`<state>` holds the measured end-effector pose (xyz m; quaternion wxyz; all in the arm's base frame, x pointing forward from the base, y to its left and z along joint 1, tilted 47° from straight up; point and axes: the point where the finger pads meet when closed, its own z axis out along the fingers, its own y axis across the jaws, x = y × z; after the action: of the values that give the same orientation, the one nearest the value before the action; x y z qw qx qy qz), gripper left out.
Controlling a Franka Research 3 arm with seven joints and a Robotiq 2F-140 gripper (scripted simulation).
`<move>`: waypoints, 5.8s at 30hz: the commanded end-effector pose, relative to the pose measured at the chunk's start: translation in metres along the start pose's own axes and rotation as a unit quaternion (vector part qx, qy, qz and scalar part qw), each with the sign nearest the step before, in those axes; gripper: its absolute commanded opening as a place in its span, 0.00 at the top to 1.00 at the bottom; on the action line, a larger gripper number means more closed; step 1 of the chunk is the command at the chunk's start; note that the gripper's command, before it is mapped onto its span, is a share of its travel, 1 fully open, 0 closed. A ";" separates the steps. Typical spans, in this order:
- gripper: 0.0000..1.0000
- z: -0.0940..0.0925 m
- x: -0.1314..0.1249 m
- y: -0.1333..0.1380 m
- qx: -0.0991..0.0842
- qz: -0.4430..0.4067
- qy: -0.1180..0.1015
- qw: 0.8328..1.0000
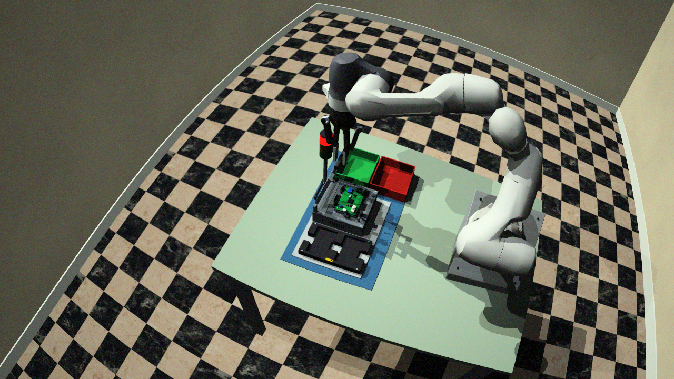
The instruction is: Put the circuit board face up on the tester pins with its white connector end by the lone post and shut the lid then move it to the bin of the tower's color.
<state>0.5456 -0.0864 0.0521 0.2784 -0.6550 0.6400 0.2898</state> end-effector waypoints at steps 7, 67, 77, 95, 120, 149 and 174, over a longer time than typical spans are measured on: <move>0.84 0.001 0.001 0.000 0.002 0.001 0.000 1.000; 1.00 0.002 0.002 0.003 0.002 0.001 0.000 1.000; 1.00 0.002 0.002 0.003 0.002 0.001 0.000 1.000; 1.00 0.002 0.002 0.003 0.002 0.001 0.000 1.000; 1.00 -0.006 0.002 -0.025 0.002 0.001 0.000 1.000; 1.00 -0.010 0.002 -0.060 0.002 0.001 0.000 1.000; 1.00 -0.010 0.002 -0.060 0.002 0.001 0.000 1.000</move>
<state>0.6013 -0.0929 0.0572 0.2750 -0.6536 0.6409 0.2941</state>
